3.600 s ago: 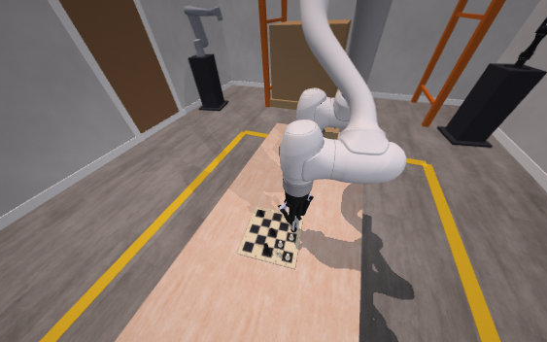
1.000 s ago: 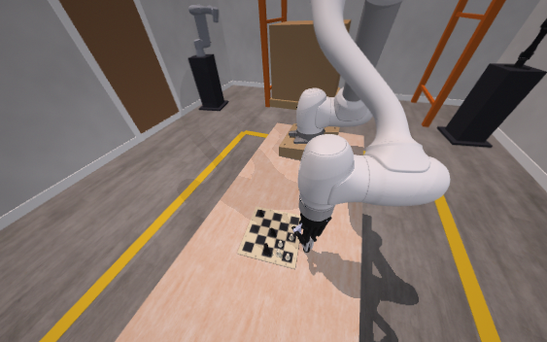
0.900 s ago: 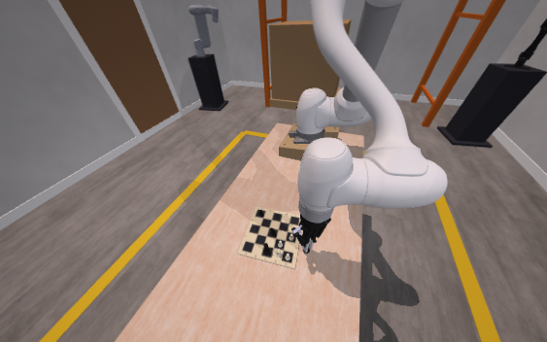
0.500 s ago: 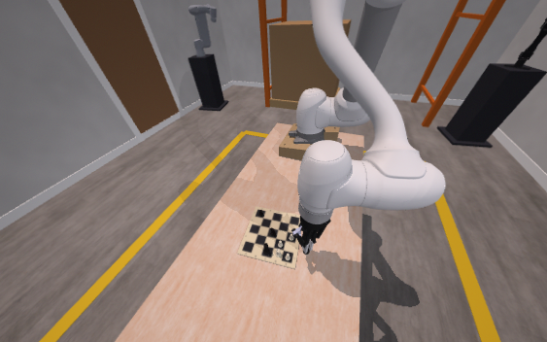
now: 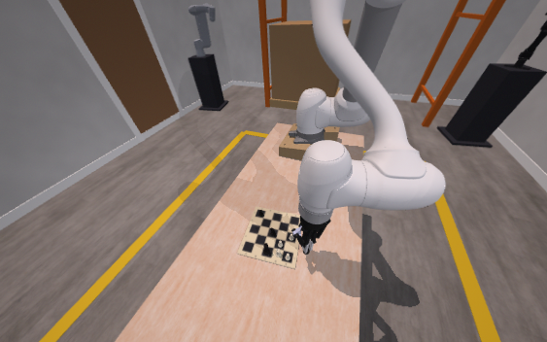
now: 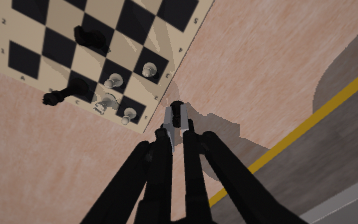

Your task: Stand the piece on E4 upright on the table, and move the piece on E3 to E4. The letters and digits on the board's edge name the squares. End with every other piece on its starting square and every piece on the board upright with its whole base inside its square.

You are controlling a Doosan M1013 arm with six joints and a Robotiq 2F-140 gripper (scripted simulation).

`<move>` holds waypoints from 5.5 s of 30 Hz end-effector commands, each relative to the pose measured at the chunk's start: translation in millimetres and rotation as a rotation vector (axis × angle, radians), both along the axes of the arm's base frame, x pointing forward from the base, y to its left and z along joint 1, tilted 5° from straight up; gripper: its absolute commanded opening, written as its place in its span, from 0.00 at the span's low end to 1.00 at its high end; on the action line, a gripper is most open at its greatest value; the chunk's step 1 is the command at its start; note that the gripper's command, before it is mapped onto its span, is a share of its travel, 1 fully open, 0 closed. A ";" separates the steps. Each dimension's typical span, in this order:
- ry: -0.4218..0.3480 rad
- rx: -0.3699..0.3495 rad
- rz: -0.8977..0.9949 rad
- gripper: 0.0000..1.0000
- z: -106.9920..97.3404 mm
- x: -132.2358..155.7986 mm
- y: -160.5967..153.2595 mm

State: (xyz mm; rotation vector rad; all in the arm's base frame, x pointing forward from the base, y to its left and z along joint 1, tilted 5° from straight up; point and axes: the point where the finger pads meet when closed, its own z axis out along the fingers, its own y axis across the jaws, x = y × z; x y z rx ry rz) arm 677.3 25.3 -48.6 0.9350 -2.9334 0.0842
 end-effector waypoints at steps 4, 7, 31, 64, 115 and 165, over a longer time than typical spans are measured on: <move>0.000 0.000 0.000 0.00 0.1 0.0 0.1; 0.000 0.000 0.000 0.00 0.1 0.0 0.1; 0.000 0.000 0.000 0.00 -2.3 -0.1 -0.1; 0.000 0.000 0.000 0.00 -3.6 -0.1 -0.2; 0.000 0.000 0.000 0.25 28.2 1.2 2.0; -0.019 -0.011 -0.261 1.00 85.0 -1.2 -2.8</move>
